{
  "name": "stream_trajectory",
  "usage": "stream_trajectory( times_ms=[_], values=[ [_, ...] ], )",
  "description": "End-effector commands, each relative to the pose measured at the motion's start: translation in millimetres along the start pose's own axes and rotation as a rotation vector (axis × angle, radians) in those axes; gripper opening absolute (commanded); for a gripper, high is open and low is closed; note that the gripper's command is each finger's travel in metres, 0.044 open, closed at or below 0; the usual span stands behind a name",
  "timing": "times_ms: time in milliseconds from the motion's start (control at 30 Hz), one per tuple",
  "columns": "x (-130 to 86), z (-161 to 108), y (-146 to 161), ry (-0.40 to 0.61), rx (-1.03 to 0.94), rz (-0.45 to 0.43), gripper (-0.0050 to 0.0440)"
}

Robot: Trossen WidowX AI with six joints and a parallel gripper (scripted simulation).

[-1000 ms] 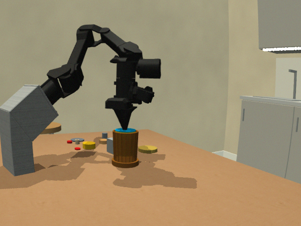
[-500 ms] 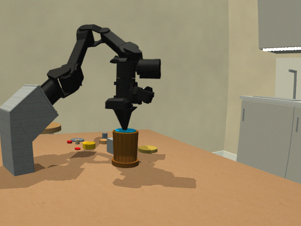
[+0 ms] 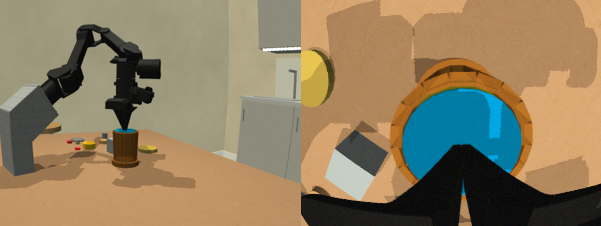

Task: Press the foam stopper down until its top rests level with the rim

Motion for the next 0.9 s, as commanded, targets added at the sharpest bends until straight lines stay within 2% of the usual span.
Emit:
stream_trajectory(
  times_ms=[0,767,867],
  values=[
    [0.4,-0.5,0.2,0.001,-0.001,-0.003,0.0000],
    [1.2,-0.6,0.2,0.001,-0.001,-0.003,0.0000],
    [-5.1,0.1,-1.5,0.006,-0.002,-0.009,0.0000]
  ],
)
Point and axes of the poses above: the point midway between the two fingers, 35 mm back from their tips, its own x axis out along the fingers, its own y axis across the jaws, z = x × y, the point moved 3 cm from there along -x, back along the fingers, and after that the axes turned 8 degrees about -x, right-handed, at the moved point
